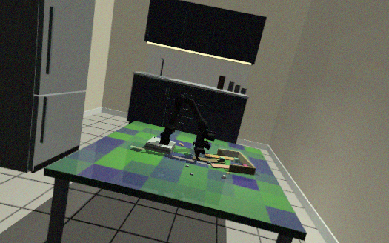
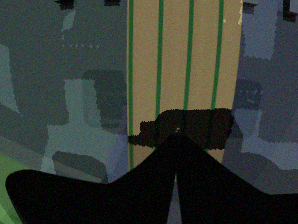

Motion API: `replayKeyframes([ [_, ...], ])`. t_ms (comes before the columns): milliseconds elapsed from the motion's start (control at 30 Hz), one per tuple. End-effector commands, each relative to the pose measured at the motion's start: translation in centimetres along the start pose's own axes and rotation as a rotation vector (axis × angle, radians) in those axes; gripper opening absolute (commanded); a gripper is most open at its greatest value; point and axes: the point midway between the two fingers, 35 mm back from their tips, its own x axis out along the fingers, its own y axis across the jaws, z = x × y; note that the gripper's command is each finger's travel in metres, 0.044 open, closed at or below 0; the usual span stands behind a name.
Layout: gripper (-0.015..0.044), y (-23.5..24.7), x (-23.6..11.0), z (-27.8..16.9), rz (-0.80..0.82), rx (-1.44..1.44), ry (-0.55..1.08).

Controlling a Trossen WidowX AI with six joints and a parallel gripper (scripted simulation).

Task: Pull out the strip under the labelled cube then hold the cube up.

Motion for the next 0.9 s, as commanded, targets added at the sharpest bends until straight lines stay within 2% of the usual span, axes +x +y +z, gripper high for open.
replayKeyframes([
  [0,0.0,0.2,0.5,-1.4,0.009,0.005,0.03],
  [867,0.0,0.1,0.5,-5.1,0.008,0.005,0.033],
])
